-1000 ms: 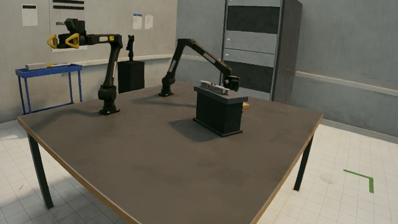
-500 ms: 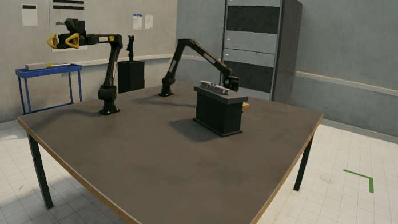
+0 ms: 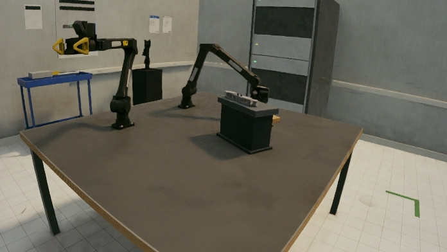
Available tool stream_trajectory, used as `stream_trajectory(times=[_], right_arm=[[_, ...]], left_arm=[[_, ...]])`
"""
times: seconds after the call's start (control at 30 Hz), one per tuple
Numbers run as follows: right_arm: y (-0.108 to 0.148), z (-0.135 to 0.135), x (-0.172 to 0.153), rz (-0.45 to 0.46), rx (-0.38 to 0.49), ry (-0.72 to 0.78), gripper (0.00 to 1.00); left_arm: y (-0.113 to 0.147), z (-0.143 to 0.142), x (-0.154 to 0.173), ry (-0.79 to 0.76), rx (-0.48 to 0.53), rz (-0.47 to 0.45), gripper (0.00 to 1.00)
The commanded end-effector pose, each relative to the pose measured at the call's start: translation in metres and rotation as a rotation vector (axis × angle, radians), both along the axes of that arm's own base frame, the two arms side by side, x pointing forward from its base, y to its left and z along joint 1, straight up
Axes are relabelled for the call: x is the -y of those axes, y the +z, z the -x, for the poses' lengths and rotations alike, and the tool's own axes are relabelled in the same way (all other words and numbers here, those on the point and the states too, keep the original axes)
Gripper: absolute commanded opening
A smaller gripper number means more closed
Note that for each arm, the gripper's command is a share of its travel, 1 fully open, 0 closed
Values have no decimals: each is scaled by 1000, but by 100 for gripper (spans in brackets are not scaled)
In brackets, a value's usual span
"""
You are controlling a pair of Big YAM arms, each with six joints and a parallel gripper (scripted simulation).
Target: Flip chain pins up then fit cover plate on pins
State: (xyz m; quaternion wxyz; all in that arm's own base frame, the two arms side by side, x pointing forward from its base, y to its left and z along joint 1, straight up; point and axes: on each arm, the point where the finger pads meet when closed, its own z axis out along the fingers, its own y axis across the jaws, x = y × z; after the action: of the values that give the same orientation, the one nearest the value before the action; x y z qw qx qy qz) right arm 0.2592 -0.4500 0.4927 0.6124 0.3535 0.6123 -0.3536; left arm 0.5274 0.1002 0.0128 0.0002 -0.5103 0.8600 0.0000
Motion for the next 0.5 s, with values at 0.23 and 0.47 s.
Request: stream_trajectory(times=[0.23, 0.47], right_arm=[[14, -2, -6, 26, 15, 9, 100], [14, -2, -6, 26, 15, 9, 100]], left_arm=[[-7, -2, 8, -7, 3, 4, 49], [-3, -8, 7, -7, 19, 1, 49]])
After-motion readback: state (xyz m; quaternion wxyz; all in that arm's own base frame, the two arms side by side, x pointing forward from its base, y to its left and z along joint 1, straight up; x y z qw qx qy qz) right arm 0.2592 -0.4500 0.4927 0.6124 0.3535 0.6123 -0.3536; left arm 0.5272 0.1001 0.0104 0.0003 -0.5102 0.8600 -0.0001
